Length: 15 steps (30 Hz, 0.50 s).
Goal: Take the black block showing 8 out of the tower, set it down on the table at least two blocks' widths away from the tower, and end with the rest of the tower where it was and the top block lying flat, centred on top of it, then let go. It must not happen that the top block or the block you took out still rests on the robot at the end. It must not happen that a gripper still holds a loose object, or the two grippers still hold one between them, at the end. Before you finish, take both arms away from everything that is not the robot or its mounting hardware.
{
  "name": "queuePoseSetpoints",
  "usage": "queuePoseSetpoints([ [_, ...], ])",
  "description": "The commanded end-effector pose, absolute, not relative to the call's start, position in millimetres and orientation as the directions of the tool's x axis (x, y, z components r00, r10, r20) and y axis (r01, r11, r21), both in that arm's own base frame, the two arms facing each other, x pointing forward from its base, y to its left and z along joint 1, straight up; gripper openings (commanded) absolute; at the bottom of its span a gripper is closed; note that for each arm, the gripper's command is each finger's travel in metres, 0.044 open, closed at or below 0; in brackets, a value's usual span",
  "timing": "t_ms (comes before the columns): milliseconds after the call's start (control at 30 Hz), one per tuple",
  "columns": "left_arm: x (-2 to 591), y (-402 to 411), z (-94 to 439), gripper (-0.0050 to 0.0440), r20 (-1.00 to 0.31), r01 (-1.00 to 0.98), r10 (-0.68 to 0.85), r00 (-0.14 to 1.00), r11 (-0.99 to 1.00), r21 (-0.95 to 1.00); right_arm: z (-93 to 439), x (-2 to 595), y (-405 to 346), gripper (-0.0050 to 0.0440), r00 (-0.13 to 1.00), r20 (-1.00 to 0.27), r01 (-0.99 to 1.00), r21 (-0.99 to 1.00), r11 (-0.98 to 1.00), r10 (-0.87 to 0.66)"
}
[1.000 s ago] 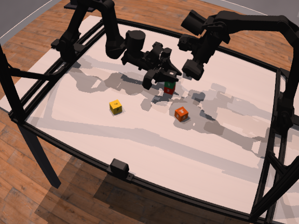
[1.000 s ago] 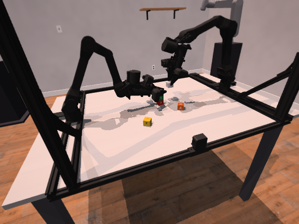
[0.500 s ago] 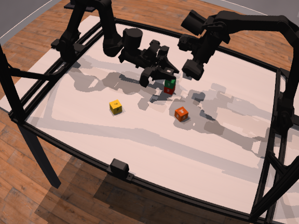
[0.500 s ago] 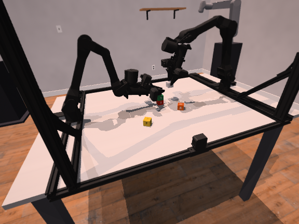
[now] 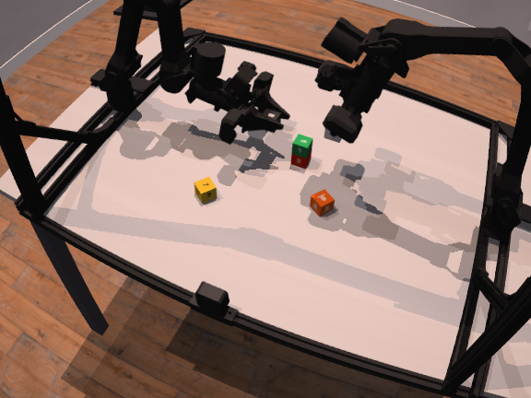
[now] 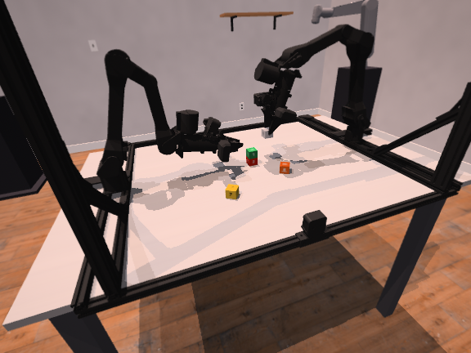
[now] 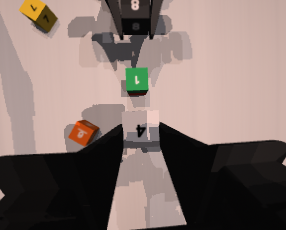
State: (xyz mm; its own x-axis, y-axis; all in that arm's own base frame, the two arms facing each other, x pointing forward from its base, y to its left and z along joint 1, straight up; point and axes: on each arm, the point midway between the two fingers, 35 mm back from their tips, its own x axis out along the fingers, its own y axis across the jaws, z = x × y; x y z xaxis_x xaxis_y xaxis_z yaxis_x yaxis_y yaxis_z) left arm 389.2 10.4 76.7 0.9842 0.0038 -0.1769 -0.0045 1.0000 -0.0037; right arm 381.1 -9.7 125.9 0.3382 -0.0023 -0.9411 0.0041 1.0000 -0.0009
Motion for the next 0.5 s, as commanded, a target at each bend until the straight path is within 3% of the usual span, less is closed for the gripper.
queuePoseSetpoints([
  [0, 367.7, 9.8, 78.8, 0.0, -0.174, 0.001, -0.001, 0.985, 1.0, 0.0, 127.0, 381.6, -9.4, 0.0, 0.342, -0.94, -0.002, 0.0, 1.0, 0.001],
  [333, 341.5, 9.4, 77.9, 0.0, -0.177, 0.001, -0.001, 0.984, 1.0, 0.0, 127.0, 381.6, -9.4, 0.0, 0.342, -0.94, -0.002, 0.0, 1.0, 0.001],
  [467, 343.9, 9.6, 47.4, 0.0, -0.239, 0.004, -0.003, 0.971, 1.0, 0.004, 127.0, 381.6, -9.4, 0.0, 0.342, -0.94, -0.002, 0.0, 1.0, 0.001],
])
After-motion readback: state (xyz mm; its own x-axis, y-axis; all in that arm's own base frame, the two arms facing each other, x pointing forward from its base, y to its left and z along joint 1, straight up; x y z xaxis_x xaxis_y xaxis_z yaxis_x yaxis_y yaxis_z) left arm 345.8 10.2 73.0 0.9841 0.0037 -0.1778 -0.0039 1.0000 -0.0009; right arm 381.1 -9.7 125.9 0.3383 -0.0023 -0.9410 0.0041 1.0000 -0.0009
